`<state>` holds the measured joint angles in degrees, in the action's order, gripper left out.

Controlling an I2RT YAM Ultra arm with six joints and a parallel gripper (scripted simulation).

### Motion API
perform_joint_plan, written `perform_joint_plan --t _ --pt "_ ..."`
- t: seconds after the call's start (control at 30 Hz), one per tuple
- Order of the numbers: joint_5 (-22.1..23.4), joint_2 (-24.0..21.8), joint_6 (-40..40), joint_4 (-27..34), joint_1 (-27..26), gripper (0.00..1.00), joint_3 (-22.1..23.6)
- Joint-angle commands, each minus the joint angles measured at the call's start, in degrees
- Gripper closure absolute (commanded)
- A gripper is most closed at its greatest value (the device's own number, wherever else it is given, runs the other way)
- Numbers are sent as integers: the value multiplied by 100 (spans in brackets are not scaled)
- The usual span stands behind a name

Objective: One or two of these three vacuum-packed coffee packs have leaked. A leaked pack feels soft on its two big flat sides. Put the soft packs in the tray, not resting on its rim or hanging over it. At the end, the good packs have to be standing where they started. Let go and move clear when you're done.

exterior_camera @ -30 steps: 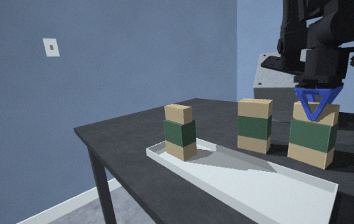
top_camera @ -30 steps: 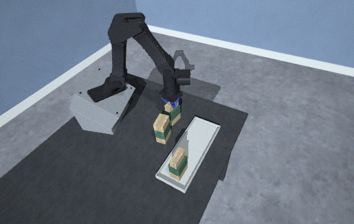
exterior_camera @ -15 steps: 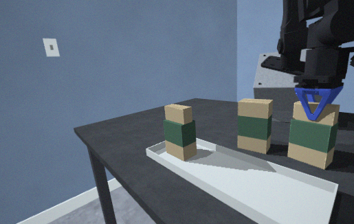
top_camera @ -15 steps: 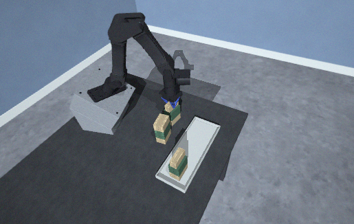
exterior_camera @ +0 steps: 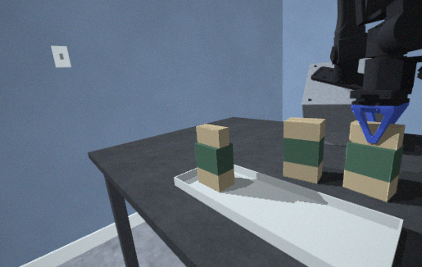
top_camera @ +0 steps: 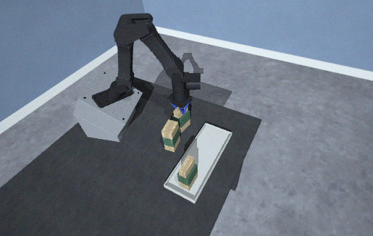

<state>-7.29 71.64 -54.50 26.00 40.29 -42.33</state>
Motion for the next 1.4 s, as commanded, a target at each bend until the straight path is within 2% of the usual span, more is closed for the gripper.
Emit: perform_joint_plan --t 0.0,0.33,0.57,1.07,1.37 --pt "50 12 -41 -70 -18 74 126" --pt "50 9 -41 -68 -18 74 126" --pt "32 -188 -15 141 29 74 -13" --pt "-96 -975 152 1287 218 74 -499" --pt "-96 -1068 185 1486 241 74 -590"
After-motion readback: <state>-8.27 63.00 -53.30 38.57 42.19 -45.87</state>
